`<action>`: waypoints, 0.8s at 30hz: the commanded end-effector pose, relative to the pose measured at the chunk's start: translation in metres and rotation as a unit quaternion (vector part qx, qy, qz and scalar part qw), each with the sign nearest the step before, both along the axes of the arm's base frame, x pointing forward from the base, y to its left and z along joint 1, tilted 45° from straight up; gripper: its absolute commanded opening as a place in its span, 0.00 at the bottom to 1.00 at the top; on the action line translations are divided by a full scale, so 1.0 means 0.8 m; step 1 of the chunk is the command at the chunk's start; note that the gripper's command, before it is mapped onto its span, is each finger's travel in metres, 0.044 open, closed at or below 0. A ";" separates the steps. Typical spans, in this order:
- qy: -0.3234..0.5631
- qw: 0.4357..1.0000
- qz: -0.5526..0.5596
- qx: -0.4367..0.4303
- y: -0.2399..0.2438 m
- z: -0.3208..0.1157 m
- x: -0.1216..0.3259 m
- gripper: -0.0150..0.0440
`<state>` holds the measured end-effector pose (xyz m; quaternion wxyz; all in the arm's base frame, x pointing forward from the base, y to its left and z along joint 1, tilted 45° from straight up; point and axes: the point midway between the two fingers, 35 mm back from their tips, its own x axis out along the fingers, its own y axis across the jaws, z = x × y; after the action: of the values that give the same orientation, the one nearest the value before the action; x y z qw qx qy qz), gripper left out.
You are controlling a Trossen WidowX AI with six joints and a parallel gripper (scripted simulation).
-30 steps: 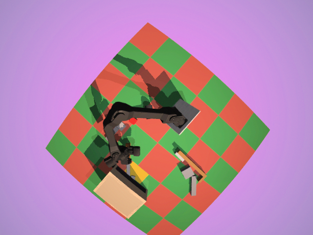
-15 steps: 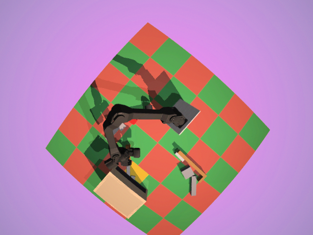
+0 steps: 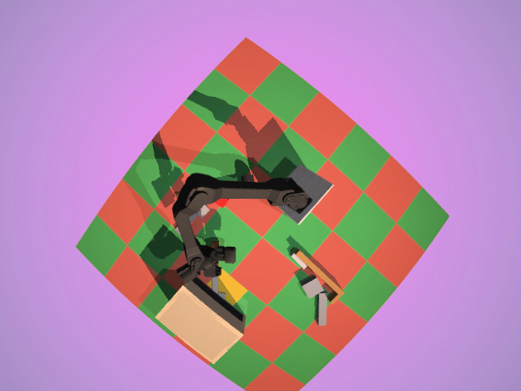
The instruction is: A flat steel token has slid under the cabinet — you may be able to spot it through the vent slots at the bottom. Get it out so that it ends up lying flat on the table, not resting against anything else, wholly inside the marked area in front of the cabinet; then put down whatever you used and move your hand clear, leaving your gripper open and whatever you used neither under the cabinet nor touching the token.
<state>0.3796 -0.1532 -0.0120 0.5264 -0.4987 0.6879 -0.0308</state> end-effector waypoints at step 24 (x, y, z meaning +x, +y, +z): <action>0.004 1.000 0.001 0.009 0.016 -0.020 -0.021 0.25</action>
<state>0.3679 -0.1442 -0.0221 0.5265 -0.4985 0.6880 -0.0303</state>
